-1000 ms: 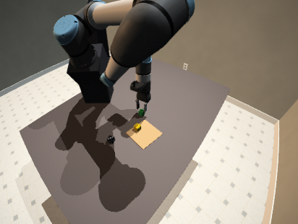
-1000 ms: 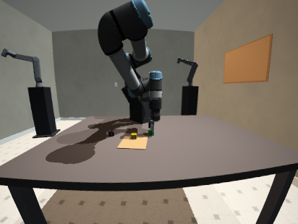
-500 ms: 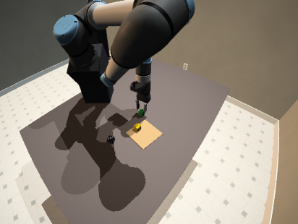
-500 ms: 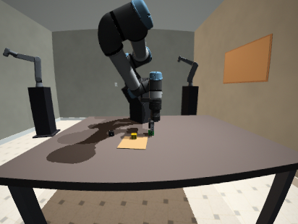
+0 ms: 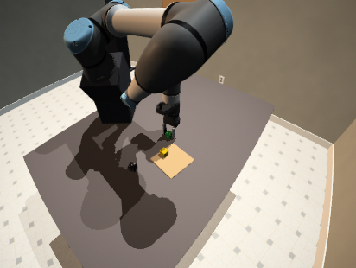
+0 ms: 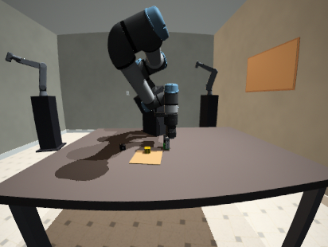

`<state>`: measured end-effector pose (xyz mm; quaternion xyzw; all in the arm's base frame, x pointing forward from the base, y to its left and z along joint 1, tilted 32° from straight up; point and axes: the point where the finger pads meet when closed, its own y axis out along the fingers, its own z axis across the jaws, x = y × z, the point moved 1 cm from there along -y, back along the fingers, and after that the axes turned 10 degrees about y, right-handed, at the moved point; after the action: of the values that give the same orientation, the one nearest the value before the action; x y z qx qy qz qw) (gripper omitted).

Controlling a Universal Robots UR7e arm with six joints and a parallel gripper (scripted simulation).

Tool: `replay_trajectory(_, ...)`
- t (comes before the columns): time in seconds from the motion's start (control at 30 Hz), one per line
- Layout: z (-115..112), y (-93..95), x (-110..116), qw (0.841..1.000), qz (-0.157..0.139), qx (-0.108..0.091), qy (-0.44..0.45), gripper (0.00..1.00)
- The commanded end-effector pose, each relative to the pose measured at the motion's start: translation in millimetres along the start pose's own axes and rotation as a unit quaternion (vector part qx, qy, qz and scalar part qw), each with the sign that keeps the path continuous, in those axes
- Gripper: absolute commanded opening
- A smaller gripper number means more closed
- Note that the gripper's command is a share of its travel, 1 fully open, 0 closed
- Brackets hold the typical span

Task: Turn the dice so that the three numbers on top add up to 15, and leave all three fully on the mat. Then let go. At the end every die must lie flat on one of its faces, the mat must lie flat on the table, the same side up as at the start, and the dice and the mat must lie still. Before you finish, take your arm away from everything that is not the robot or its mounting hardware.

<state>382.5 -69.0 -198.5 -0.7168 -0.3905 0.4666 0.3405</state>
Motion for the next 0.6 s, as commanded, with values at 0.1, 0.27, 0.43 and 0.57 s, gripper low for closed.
replay_trajectory(0.1,-0.5,8.7,0.1,1.000,0.000,-0.001,0.000,0.87)
replay_trajectory(0.27,-0.5,9.0,0.1,1.000,0.000,-0.001,0.000,0.87)
replay_trajectory(0.43,-0.5,9.0,0.1,1.000,0.000,-0.001,0.000,0.87)
replay_trajectory(0.57,-0.5,9.0,0.1,1.000,0.000,-0.001,0.000,0.87)
